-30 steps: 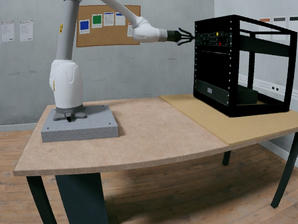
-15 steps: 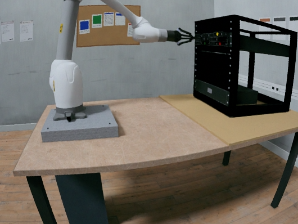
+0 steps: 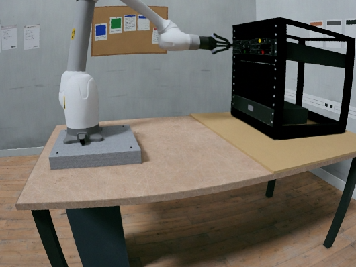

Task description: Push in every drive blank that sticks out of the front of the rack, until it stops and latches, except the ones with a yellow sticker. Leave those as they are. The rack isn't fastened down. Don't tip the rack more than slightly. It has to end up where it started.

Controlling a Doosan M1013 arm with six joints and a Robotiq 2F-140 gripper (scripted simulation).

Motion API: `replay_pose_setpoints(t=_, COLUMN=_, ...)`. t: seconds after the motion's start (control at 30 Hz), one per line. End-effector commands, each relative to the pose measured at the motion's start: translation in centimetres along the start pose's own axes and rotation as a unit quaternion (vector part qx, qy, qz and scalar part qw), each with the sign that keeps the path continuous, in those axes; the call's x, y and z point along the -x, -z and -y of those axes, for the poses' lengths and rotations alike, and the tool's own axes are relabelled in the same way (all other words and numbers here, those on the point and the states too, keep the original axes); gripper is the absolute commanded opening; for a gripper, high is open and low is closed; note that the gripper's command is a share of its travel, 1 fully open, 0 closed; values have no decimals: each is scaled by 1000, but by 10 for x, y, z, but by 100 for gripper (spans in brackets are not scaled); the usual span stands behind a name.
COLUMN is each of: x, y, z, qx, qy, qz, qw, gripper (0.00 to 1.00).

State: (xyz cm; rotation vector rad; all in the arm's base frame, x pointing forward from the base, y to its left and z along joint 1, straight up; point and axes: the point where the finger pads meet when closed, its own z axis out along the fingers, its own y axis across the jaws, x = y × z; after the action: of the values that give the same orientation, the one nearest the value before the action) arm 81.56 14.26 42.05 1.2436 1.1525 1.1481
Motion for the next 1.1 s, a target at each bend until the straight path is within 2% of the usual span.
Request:
replay_pose_setpoints(t=0.0, x=0, y=-4, z=0, qx=0, qy=-1, qz=0, qw=1000, gripper=10)
replay_pose_setpoints(t=1.07, x=0, y=-24, z=0, qx=0, qy=-1, qz=0, qw=1000, gripper=10)
